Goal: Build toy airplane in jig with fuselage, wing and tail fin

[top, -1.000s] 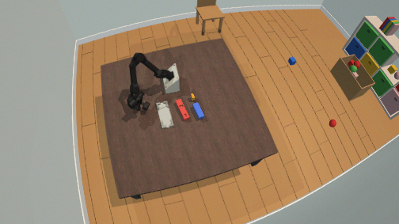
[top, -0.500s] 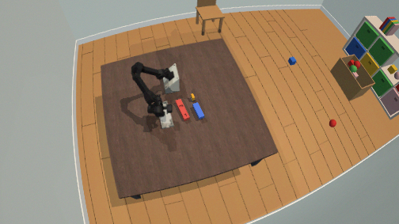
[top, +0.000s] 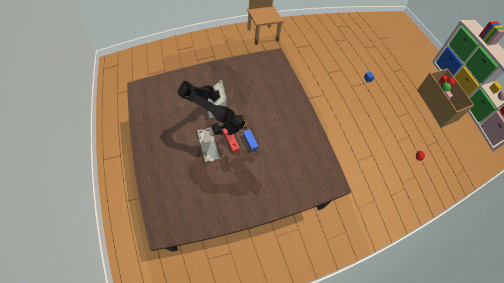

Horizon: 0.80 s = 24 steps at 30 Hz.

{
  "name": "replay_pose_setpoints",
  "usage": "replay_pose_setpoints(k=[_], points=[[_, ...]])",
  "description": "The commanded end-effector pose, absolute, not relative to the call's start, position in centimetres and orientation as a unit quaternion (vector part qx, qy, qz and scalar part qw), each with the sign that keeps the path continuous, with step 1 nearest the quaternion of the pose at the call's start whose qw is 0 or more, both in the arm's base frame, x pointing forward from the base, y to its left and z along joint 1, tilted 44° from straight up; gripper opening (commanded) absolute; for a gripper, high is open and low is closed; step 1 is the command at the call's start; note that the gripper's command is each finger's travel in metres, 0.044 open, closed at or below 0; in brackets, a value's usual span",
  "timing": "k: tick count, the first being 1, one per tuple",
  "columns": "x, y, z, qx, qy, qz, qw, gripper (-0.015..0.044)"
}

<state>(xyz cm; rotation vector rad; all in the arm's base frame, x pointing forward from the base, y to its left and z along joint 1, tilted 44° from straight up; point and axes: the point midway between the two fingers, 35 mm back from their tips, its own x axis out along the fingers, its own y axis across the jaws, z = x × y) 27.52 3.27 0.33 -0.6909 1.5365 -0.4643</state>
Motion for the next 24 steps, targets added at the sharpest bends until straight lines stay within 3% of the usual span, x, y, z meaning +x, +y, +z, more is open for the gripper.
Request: replay_pose_setpoints(k=[1, 7, 24], points=[[27.1, 4.2, -0.1, -0.31, 0.676, -0.206, 0.636, 0.044], [27.1, 0.8, -3.7, -0.31, 0.676, -0.207, 0.636, 0.044], [27.1, -0.7, -5.2, -0.311, 0.675, -0.207, 0.636, 0.044]])
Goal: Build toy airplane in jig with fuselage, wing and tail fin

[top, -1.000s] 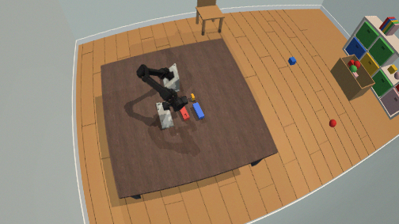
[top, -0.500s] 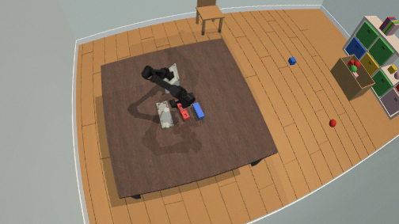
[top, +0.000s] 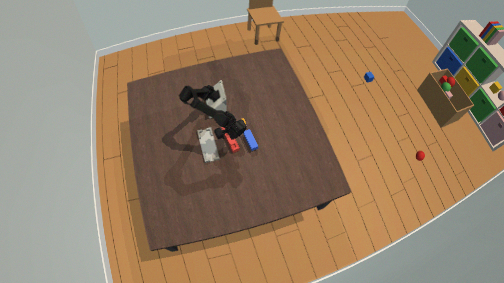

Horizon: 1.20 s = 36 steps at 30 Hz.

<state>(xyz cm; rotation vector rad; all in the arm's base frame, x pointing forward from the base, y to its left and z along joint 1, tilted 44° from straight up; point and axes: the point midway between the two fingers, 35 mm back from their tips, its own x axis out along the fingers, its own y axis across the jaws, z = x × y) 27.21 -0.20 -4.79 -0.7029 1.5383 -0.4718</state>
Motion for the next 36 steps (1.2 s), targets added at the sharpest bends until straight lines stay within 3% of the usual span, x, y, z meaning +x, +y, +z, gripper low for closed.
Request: replay_pose_setpoints(k=[1, 30, 36], points=[[27.1, -0.8, -5.3, -0.311, 0.675, -0.207, 0.636, 0.044], [27.0, -3.8, -8.5, -0.312, 0.675, -0.208, 0.635, 0.044], [27.0, -3.8, -8.5, -0.312, 0.675, -0.208, 0.635, 0.0282]])
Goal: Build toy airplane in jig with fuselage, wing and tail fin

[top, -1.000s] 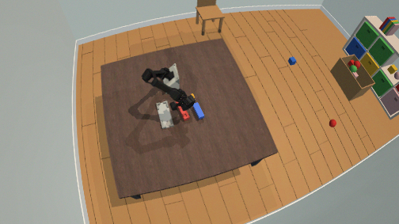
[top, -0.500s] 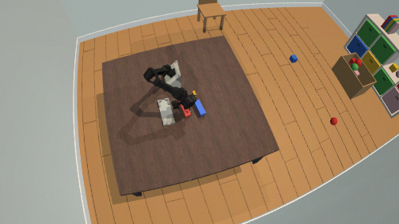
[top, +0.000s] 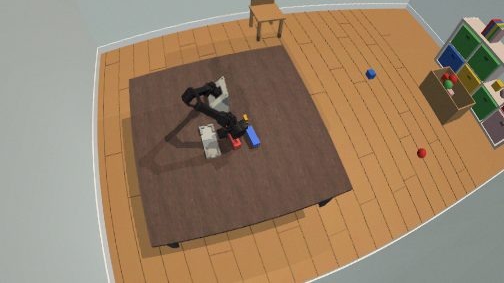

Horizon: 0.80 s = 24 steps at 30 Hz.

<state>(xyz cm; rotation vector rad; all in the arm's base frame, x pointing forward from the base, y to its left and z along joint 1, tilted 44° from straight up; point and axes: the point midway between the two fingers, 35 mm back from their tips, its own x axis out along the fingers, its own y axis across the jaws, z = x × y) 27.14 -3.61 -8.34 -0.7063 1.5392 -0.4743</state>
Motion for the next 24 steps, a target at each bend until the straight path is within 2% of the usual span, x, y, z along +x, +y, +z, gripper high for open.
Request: replay_pose_setpoints(k=[1, 4, 11, 16, 24], points=[[27.0, -3.8, -8.5, -0.312, 0.675, -0.208, 0.635, 0.0256], [27.0, -3.8, -8.5, -0.312, 0.675, -0.208, 0.635, 0.0177], [27.0, -3.8, -8.5, -0.312, 0.675, -0.208, 0.635, 0.0131], [27.2, -3.3, -8.0, -0.311, 0.675, -0.207, 0.636, 0.0], [27.6, -1.6, -6.5, -0.31, 0.675, -0.205, 0.637, 0.0]])
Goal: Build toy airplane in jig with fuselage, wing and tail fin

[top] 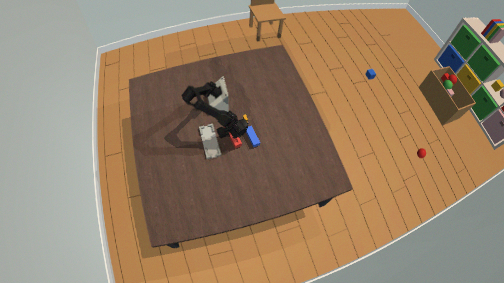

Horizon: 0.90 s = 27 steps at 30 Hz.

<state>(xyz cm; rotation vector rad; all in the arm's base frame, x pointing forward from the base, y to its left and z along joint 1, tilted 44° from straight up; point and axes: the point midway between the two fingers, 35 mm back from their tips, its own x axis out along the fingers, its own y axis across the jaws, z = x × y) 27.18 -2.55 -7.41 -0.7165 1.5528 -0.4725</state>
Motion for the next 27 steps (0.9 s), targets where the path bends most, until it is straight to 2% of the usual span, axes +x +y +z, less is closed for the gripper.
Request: replay_pose_setpoints(k=[1, 27], points=[[27.6, -1.3, -6.4, -0.309, 0.676, -0.205, 0.637, 0.0], [27.4, 4.2, -0.4, -0.31, 0.675, -0.204, 0.638, 0.0]])
